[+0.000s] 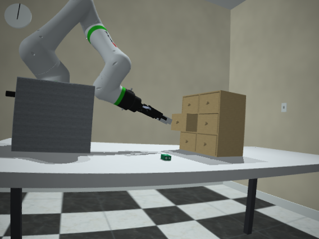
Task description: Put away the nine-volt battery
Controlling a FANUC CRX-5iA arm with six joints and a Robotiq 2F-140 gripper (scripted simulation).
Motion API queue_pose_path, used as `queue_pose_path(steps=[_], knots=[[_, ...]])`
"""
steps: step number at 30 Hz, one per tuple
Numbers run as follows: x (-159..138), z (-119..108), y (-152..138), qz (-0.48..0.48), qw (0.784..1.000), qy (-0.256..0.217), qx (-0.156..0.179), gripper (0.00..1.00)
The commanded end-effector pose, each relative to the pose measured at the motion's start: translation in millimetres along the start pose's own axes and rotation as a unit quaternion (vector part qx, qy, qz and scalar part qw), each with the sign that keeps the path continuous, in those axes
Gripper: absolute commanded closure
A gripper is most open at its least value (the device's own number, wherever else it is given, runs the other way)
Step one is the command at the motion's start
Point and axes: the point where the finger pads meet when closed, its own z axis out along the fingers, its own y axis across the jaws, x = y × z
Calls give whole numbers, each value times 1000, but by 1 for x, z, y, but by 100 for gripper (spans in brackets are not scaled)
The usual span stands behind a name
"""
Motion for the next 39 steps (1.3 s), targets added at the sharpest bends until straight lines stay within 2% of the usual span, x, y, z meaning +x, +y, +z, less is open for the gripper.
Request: queue_pose_path(steps=[1,4,9,11,16,29,39], knots=[[-1,-1,-1,0,1000,-1,1,80],[-1,-8,-1,0,1000,-1,1,80],[-2,-34,-1,0,1000,-1,1,80],[-2,-34,-1,0,1000,-1,1,80],[-2,-53,-1,0,1000,-1,1,80],[-3,-55,0,0,1000,3,0,80],[-5,-61,0,0,1000,31,0,80]])
